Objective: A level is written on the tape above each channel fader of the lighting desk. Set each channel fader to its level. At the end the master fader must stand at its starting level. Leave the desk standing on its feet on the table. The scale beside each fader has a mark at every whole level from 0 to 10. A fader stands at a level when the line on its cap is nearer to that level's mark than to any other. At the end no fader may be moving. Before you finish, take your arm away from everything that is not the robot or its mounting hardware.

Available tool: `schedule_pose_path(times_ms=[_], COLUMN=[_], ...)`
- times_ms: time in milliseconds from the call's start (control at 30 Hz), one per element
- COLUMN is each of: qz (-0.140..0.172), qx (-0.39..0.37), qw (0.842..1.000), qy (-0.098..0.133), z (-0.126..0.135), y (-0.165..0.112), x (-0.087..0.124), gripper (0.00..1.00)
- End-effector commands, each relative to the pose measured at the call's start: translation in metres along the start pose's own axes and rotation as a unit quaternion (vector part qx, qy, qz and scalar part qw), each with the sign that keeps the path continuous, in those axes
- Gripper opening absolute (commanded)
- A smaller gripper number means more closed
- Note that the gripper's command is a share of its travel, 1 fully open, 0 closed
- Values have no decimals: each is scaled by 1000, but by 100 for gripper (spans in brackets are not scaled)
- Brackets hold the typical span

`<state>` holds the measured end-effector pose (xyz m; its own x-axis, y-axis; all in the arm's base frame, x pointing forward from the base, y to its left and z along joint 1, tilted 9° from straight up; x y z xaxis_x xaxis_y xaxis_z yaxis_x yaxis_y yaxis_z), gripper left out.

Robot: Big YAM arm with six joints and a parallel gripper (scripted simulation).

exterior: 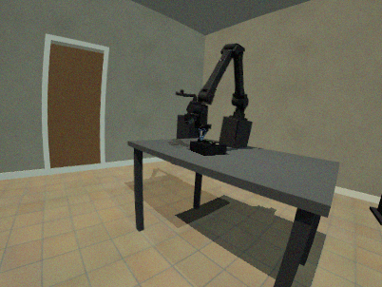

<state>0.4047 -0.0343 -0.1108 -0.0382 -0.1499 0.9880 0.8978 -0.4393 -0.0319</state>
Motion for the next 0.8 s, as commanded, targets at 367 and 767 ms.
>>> schedule_pose_path(times_ms=[367, 767], qz=[-31, -32], qx=[4, 4], qw=[999, 999], qy=[10, 10], z=[6, 8], y=[28, 28], x=[38, 62], gripper=[0, 0])
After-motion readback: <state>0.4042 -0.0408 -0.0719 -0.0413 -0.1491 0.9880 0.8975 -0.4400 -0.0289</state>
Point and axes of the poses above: the point where the finger pads meet when closed, its own x axis back along the fingers, its own z axis across the jaws, y = z × x, the point moved 2 cm from there along x, back along the fingers, and after that the axes turned 3 degrees about -x, right-handed, at the moved point
